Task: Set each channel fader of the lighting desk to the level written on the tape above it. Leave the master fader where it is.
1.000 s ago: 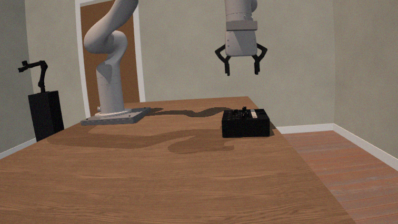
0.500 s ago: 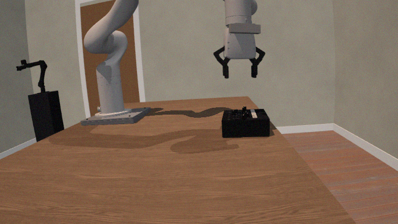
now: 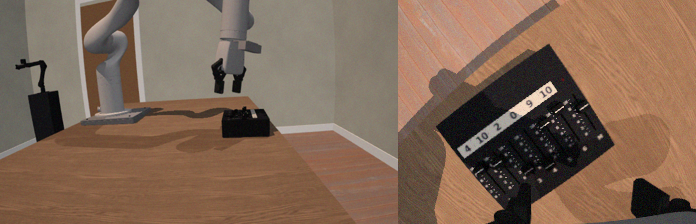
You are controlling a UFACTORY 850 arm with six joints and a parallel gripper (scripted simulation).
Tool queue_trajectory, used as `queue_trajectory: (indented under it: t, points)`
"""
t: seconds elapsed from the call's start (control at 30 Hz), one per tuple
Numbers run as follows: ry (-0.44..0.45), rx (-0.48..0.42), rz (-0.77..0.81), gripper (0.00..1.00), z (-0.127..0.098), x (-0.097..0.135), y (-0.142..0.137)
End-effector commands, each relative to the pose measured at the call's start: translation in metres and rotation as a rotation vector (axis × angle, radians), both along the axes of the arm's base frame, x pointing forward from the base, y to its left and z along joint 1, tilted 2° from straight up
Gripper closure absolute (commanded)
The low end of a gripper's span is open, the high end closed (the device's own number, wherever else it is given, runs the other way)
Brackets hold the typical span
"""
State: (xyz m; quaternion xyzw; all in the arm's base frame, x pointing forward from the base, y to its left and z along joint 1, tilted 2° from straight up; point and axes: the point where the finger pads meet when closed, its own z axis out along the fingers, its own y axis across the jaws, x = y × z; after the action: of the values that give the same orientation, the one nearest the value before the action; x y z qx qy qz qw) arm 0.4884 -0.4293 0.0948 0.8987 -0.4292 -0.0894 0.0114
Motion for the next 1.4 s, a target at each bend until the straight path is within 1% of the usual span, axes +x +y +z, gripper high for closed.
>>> queue_trajectory:
  t: [0.0, 0.23, 1.37]
  points:
    - [0.007, 0.079, 0.267, 0.00, -0.0103, -0.0119, -0.0003]
    - [0.018, 0.178, 0.594, 0.00, -0.0133, -0.0154, -0.0002]
    - [0.018, 0.180, 0.600, 0.00, -0.0133, -0.0154, -0.0002]
